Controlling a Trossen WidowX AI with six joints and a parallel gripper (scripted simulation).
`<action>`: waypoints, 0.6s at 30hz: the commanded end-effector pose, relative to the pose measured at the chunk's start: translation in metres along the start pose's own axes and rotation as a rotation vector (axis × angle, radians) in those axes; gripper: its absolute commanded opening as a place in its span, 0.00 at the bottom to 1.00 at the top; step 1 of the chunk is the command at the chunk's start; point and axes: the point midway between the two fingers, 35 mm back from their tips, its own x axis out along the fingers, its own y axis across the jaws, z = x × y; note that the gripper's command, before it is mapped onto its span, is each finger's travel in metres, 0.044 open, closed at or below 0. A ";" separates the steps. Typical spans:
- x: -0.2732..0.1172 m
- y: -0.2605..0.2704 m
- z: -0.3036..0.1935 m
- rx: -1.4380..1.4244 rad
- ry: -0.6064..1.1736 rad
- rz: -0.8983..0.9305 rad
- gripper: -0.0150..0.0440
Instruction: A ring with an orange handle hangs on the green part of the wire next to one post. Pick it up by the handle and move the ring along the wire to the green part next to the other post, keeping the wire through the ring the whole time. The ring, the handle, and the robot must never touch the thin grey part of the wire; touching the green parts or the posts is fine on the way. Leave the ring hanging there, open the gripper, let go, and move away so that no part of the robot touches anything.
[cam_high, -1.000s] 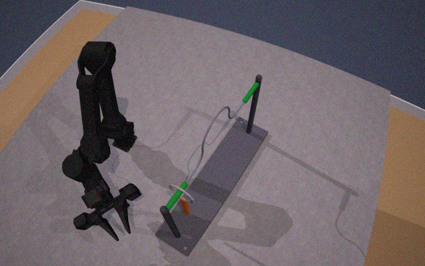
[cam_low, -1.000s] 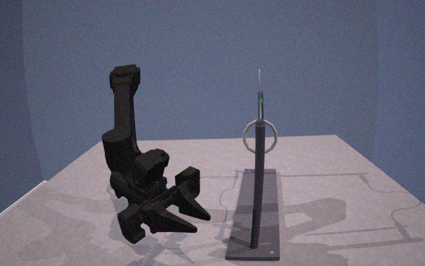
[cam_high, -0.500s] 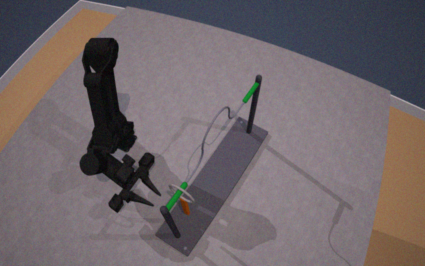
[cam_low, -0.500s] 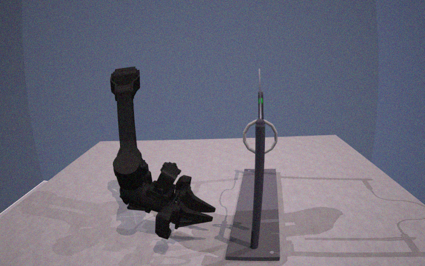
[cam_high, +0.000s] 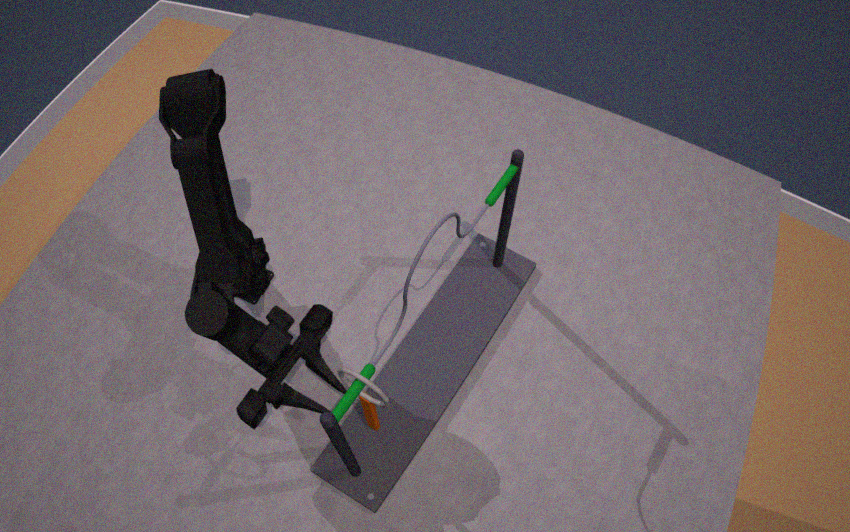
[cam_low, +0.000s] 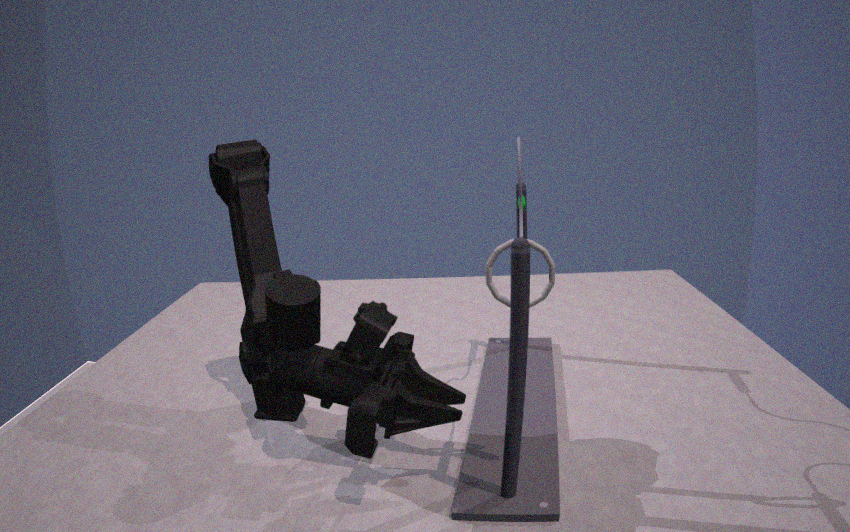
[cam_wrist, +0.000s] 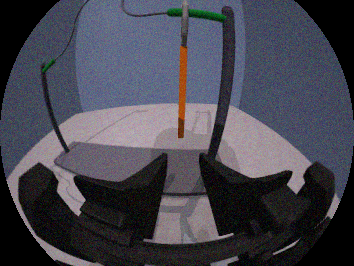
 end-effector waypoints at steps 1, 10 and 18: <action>0.010 0.002 0.017 0.005 -0.034 -0.014 0.53; 0.015 0.001 0.019 0.006 -0.037 -0.015 0.53; 0.026 -0.001 0.022 0.005 -0.037 -0.015 0.53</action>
